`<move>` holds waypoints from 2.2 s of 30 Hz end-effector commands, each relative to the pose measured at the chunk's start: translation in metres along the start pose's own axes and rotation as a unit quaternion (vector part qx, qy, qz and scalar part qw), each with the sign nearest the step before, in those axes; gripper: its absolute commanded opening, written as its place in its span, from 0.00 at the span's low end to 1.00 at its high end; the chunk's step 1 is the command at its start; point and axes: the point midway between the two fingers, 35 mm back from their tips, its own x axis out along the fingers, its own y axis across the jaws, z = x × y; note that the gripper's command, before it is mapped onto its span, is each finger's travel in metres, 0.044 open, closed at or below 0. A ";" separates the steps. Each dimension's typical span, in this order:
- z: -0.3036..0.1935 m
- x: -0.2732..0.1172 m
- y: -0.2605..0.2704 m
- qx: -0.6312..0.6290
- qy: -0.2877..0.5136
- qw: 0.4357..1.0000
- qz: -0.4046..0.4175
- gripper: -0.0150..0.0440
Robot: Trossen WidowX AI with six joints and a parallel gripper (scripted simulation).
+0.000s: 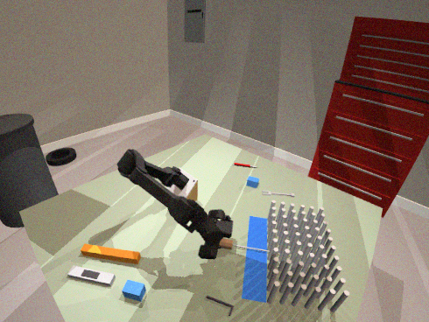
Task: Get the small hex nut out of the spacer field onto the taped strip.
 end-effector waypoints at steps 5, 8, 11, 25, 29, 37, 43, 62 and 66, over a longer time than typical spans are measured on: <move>-0.006 -0.003 0.002 -0.002 0.000 1.000 0.002 0.25; -0.008 -0.004 0.002 -0.002 0.000 1.000 0.002 0.25; -0.010 -0.004 0.002 -0.002 0.000 1.000 0.002 0.25; -0.019 -0.008 0.002 -0.002 0.001 1.000 0.002 0.25; -0.021 -0.009 0.002 -0.002 0.001 1.000 0.002 0.25; -0.026 -0.011 0.001 -0.002 0.001 1.000 0.002 0.25; -0.030 -0.013 0.001 -0.002 0.001 1.000 0.002 0.25; -0.039 -0.018 0.002 -0.002 0.002 1.000 0.002 0.25; -0.038 -0.020 0.002 -0.002 0.001 1.000 0.002 0.25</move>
